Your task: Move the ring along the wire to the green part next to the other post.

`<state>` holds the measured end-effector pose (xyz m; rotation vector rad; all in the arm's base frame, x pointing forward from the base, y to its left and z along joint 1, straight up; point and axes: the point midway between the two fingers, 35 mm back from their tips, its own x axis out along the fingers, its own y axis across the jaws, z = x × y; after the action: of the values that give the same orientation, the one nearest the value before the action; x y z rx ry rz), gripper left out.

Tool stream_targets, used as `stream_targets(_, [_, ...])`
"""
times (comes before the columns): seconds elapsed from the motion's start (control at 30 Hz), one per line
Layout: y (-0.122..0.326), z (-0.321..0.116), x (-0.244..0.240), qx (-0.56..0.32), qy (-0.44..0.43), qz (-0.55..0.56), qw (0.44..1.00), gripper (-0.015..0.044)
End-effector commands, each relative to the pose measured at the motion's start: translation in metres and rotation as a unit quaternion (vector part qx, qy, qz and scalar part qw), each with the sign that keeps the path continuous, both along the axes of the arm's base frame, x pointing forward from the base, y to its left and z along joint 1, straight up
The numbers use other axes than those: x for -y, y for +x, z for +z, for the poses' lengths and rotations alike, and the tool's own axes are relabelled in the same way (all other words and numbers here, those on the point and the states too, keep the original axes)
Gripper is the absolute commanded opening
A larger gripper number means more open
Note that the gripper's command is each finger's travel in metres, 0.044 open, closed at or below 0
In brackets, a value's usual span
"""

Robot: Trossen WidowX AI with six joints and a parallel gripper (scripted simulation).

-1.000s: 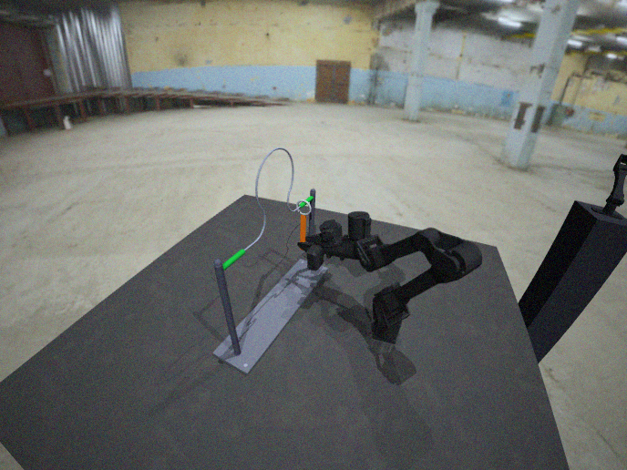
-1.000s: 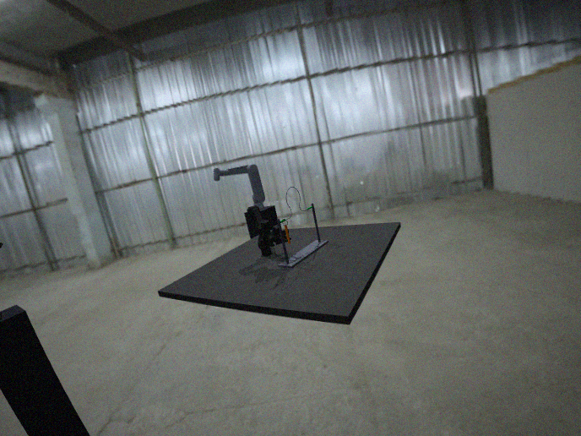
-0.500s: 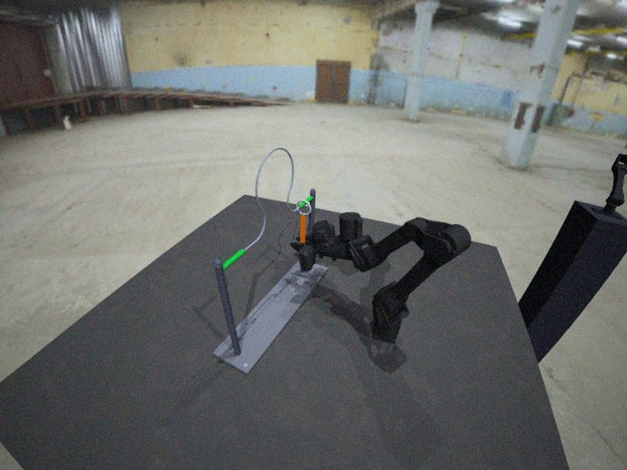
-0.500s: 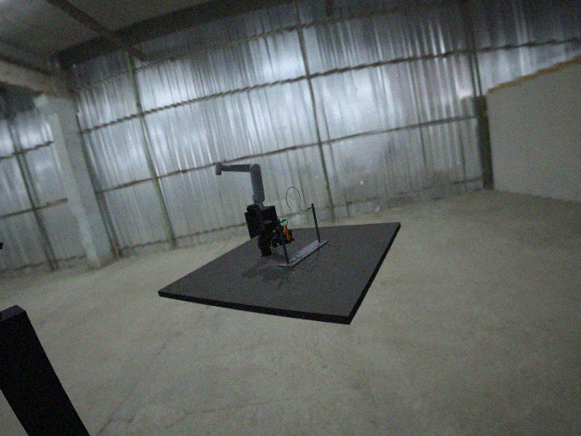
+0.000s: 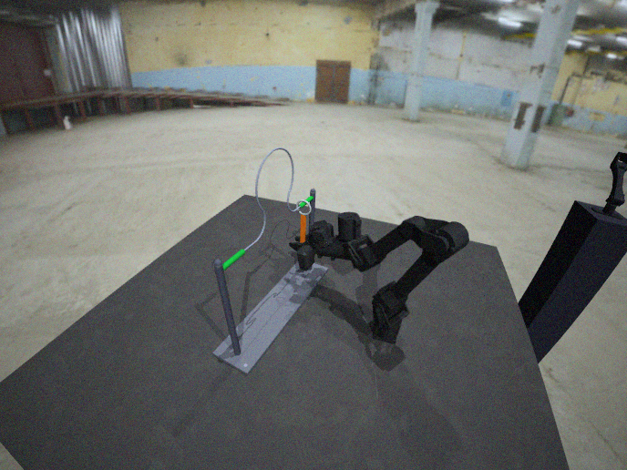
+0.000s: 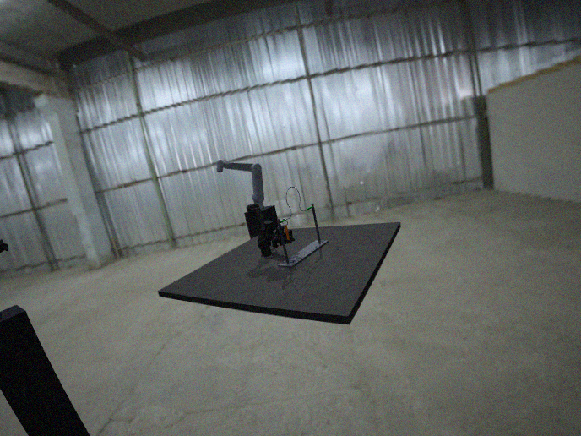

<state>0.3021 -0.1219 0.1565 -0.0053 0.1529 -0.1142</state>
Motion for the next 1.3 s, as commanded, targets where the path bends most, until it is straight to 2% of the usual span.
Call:
stream_targets(0.0, [0.0004,-0.0012,0.0011,-0.002,0.002,-0.003,1.000,0.0160])
stream_targets(0.57, [0.0004,-0.0012,0.0011,-0.002,0.002,-0.003,1.000,0.0160])
stream_targets(0.97, [0.0001,-0.0005,0.0003,-0.001,0.000,-0.001,1.000,-0.0150])
stream_targets(1.27, [0.0001,-0.0005,0.0003,-0.001,0.000,-0.001,1.000,-0.0150])
